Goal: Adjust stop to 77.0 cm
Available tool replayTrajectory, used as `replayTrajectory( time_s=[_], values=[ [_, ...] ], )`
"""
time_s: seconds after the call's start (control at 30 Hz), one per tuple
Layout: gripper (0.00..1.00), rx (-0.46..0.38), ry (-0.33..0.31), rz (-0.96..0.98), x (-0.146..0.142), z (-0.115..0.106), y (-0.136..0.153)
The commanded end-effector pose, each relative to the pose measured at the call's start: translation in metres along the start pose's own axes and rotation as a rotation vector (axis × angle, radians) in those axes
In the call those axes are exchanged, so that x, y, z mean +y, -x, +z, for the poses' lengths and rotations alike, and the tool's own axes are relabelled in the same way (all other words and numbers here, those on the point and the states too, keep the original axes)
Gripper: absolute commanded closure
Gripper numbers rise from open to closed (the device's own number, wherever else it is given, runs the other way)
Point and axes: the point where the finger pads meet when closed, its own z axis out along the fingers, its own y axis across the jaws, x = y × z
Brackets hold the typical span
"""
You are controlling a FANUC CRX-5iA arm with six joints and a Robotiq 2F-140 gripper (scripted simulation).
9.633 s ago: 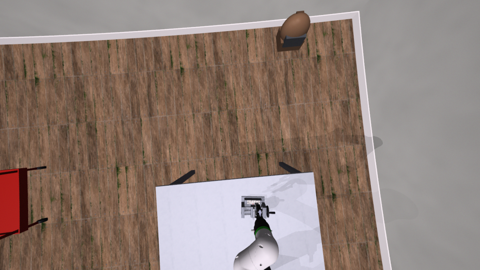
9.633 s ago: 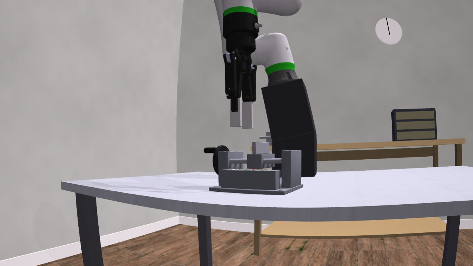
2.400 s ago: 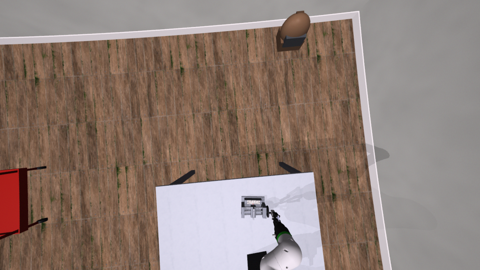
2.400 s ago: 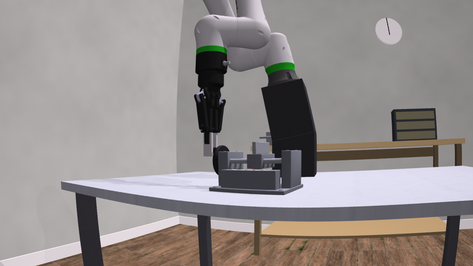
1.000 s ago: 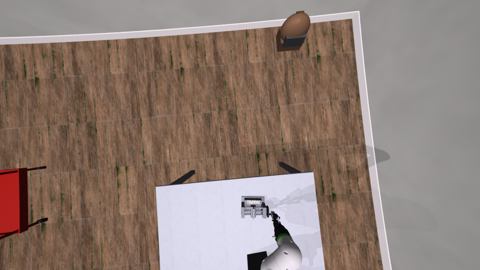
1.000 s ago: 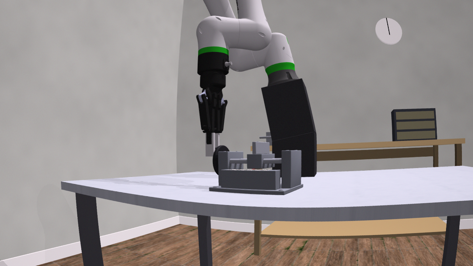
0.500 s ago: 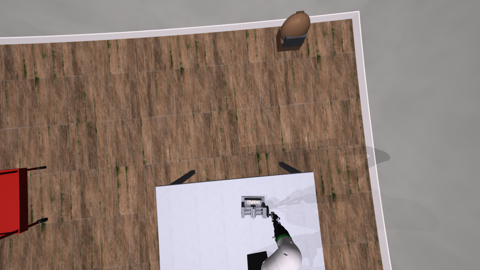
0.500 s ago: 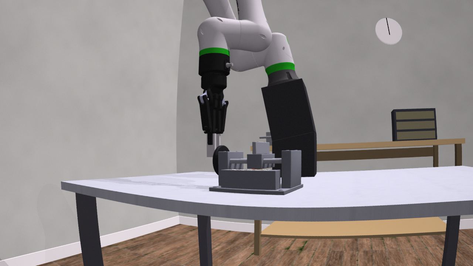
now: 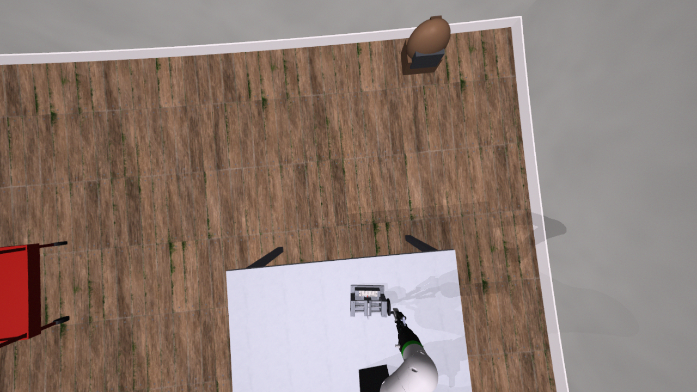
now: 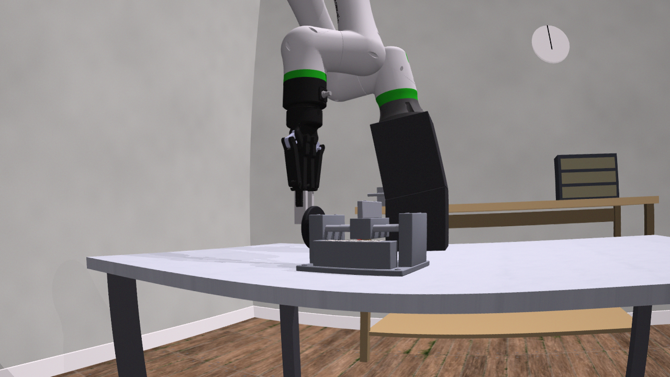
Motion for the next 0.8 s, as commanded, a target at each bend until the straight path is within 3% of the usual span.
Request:
replayTrajectory(
  time_s=[0.0, 0.77],
  values=[
    [0.96, 0.000, 0.000, 0.000, 0.0008, 0.0006, 0.0000],
    [0.96, 0.000, 0.000, 0.000, 0.0067, 0.0064, -0.0001]
  ],
)
